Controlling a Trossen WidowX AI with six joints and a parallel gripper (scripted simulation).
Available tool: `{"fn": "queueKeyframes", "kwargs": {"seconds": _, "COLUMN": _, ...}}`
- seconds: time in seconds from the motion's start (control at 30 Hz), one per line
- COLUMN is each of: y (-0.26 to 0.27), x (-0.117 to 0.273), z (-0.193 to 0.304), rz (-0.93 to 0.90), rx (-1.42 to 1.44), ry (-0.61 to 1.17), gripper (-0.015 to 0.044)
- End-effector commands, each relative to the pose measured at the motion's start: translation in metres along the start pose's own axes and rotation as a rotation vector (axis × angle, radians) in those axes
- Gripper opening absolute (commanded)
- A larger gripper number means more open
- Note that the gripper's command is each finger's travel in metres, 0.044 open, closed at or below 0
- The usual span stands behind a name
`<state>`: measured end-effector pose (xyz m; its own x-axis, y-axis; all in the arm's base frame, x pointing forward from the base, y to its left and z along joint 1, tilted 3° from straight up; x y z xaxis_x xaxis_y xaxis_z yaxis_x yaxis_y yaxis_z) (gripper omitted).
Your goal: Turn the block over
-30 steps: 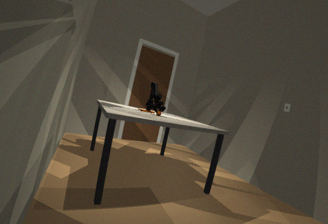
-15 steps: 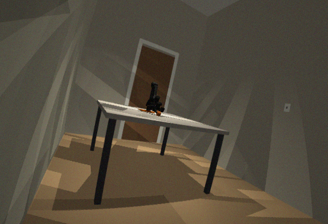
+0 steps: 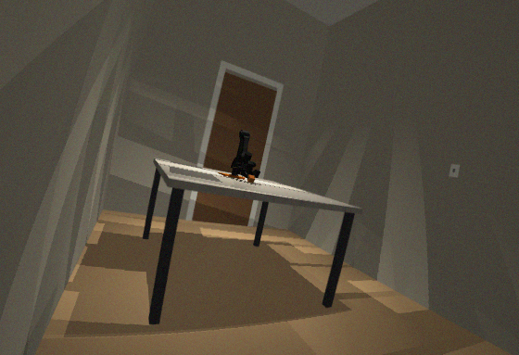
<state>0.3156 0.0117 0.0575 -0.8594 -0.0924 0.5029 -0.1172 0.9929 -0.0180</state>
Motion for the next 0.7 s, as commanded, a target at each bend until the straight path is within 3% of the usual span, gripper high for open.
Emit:
{"fn": "queueKeyframes", "kwargs": {"seconds": 0.0, "y": 0.0003, "x": 0.0001, "z": -0.0009, "rz": -0.003, "rx": -0.003, "ry": -0.007, "gripper": 0.0000}}
{"fn": "queueKeyframes", "kwargs": {"seconds": 0.13, "y": 0.0003, "x": 0.0001, "z": -0.0009, "rz": -0.003, "rx": -0.003, "ry": -0.007, "gripper": 0.0000}}
{"fn": "queueKeyframes", "kwargs": {"seconds": 0.67, "y": 0.0003, "x": 0.0001, "z": -0.0009, "rz": -0.003, "rx": -0.003, "ry": -0.007, "gripper": 0.0420}}
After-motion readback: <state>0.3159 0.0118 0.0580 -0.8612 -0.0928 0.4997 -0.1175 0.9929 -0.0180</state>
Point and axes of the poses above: the point midway between the two fingers, 35 mm back from their tips, its own x axis back along the fingers, its own y axis across the jaws, z = x × y, the point moved 5 cm from there along x, back along the fingers
